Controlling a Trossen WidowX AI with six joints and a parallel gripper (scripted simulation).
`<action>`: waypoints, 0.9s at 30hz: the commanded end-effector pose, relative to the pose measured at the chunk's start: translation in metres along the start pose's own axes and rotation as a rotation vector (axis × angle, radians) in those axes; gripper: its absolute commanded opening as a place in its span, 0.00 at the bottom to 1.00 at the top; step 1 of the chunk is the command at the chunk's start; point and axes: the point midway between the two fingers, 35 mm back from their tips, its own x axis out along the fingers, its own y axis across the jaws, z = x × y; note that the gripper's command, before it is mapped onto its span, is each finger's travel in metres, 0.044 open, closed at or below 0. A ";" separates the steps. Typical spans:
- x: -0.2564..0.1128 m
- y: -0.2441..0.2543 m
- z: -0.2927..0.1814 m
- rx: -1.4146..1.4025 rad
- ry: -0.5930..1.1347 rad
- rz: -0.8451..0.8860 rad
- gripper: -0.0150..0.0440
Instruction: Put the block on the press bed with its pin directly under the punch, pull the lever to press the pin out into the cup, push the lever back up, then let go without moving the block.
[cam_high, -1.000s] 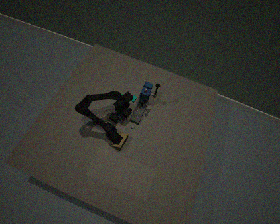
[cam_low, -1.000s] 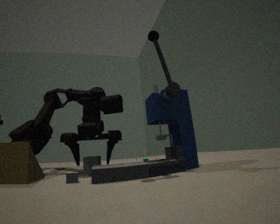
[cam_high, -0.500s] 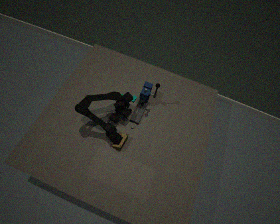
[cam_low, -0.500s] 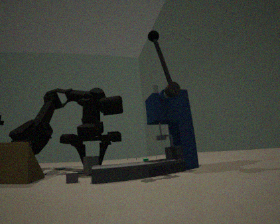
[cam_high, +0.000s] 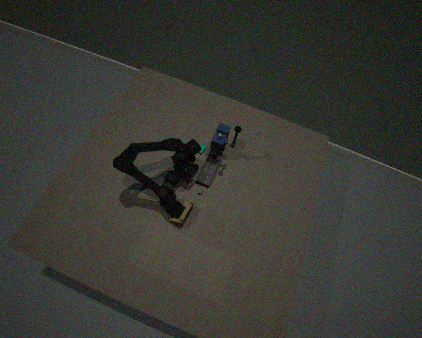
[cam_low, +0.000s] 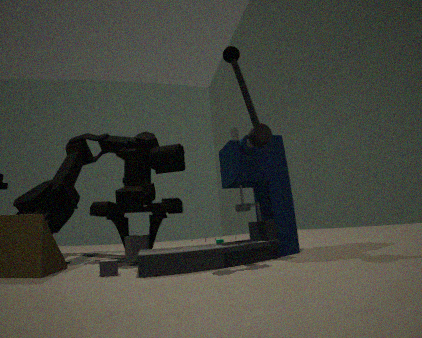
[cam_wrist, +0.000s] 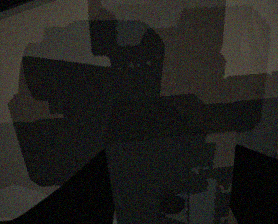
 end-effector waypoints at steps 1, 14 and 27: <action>-0.011 0.001 0.000 -0.002 0.001 0.004 0.25; -0.023 -0.004 0.001 -0.135 -0.122 0.010 0.25; -0.020 -0.006 -0.001 -0.444 -0.387 0.086 0.25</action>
